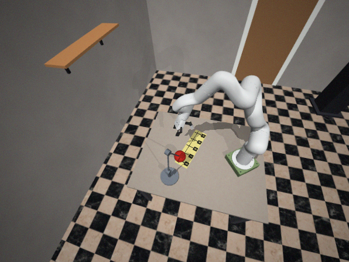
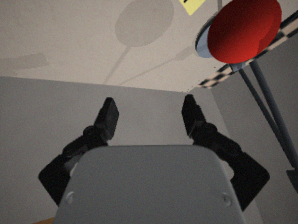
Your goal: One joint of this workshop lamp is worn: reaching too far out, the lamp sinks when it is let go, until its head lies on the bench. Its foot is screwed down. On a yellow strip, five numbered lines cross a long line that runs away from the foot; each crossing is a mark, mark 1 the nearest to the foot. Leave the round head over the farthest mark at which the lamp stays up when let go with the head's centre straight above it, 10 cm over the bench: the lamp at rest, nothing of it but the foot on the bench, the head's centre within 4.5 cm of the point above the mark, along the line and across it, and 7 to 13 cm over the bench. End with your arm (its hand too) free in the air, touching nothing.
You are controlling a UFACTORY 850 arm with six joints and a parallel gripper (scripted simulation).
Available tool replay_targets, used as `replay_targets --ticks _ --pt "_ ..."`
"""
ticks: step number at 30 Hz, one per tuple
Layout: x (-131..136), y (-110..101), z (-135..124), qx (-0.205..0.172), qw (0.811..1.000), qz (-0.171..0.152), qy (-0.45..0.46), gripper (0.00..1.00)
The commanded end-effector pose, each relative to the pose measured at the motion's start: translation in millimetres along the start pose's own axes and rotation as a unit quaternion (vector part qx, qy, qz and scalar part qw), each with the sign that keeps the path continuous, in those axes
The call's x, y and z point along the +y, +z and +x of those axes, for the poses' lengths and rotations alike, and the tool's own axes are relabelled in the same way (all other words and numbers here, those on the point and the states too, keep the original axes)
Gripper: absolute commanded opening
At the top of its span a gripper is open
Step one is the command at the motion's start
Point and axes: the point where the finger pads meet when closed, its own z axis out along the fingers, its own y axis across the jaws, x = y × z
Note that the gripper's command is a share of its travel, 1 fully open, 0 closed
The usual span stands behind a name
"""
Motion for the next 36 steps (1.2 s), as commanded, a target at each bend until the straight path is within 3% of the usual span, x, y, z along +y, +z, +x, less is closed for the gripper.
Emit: replay_targets --ticks 1,22,24,36 --pt "5.1 -7.6 19.1 -0.033 0.998 -0.023 -0.051 1.00" --pt "7.5 -26.0 85.3 -0.078 0.972 -0.091 -0.201 1.00" --pt "7.5 -26.0 85.3 -0.078 0.972 -0.091 -0.201 1.00" --pt "68.3 -31.5 49.1 -0.114 0.958 -0.106 -0.239 1.00"
